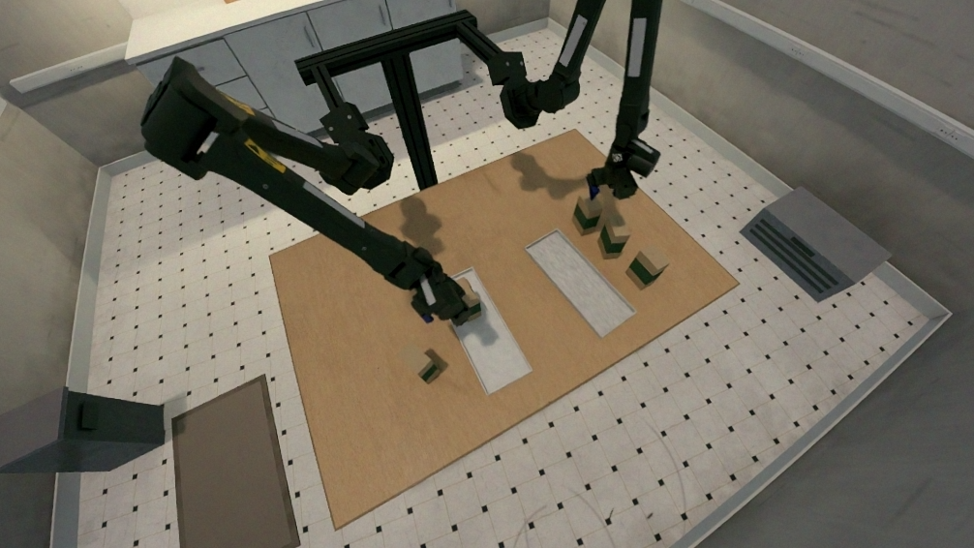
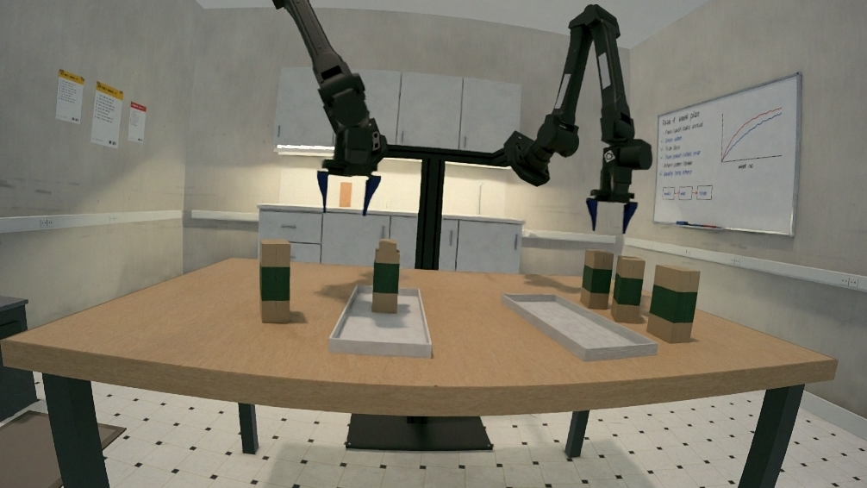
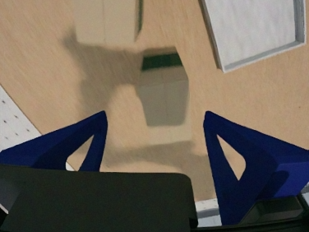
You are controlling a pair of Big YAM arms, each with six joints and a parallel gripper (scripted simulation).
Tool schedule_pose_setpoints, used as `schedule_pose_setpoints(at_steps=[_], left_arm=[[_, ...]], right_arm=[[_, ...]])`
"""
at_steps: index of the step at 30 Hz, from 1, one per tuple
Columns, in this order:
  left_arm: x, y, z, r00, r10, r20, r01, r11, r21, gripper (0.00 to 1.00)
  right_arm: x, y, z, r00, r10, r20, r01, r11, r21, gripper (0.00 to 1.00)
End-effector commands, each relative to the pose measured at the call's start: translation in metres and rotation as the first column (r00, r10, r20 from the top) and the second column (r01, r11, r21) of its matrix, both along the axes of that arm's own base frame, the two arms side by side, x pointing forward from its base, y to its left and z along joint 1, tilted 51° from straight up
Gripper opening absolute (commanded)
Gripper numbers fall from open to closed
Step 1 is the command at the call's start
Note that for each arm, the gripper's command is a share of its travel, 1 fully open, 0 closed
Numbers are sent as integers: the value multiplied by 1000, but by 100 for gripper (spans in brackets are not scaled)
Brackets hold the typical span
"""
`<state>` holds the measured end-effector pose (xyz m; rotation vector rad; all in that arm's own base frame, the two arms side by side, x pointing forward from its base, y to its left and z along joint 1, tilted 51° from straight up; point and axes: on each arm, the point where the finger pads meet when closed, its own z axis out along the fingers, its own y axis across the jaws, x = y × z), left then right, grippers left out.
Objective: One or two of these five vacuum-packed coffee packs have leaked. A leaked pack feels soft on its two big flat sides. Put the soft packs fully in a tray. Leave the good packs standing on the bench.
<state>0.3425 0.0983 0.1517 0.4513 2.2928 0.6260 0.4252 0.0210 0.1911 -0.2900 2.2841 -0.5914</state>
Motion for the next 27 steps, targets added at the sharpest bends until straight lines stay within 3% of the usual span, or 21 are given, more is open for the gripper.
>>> schedule_pose_setpoints(at_steps=[1, 9, 12, 17, 18, 23, 24, 27], left_arm=[[22, -2, 23, 998, -51, -21, 52, 997, 52, 79], [68, -9, 73, 999, -38, -9, 39, 999, 37, 79], [68, -2, 75, 1000, -22, -9, 23, 999, 36, 79], [58, -5, 66, 999, -29, -21, 30, 999, 39, 79], [65, -5, 75, 999, -35, 1, 35, 998, 45, 79], [65, -5, 75, 999, -35, 1, 35, 998, 45, 79], [65, -5, 75, 999, -35, 1, 35, 998, 45, 79], [65, -5, 75, 999, -35, 1, 35, 998, 45, 79]], right_arm=[[5, -12, 22, 996, 82, -24, -83, 994, -66, 79], [17, -64, 66, 996, 82, -18, -83, 994, -73, 79], [22, -83, 82, 997, 82, -16, -83, 994, -76, 79], [32, -103, 82, 995, 82, -52, -85, 994, -72, 79], [34, -110, 87, 995, 82, -51, -85, 994, -72, 79], [30, -98, 76, 992, 107, -71, -112, 991, -69, 79], [30, -104, 88, 996, 85, -35, -88, 994, -69, 79], [30, -104, 88, 996, 85, -35, -88, 994, -69, 79]])
